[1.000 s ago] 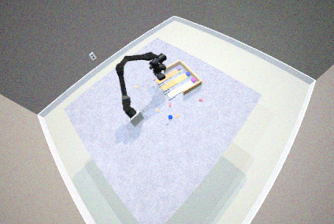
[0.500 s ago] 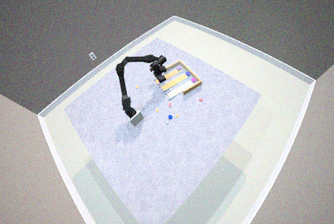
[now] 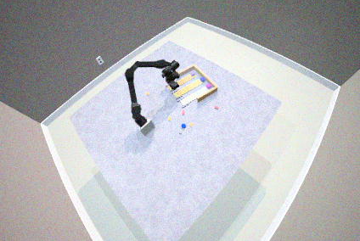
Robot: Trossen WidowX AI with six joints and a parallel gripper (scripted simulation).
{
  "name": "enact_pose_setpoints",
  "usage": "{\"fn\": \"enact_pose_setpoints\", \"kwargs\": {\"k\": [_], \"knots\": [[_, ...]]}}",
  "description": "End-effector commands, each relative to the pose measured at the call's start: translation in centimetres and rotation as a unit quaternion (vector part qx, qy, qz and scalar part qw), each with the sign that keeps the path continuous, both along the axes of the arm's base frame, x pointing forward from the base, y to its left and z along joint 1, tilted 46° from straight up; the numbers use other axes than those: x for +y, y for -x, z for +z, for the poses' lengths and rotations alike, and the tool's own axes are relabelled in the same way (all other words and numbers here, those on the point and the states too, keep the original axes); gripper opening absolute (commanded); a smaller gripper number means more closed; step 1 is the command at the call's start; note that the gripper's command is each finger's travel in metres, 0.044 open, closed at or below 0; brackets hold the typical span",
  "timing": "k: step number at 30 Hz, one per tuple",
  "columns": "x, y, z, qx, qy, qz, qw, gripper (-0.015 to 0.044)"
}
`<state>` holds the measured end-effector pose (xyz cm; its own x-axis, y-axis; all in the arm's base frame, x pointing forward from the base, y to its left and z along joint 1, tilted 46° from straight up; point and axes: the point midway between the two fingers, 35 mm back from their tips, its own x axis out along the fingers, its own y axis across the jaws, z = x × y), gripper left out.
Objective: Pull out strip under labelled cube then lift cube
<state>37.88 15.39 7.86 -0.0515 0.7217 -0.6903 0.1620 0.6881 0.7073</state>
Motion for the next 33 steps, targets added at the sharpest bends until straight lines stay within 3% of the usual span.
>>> {"fn": "enact_pose_setpoints", "kwargs": {"k": [1, 33], "knots": [[0.05, -0.01, -0.06, 0.001, 0.000, -0.001, 1.000, 0.0000], [0.23, -0.12, -0.24, 0.001, 0.000, -0.001, 1.000, 0.0000]]}}
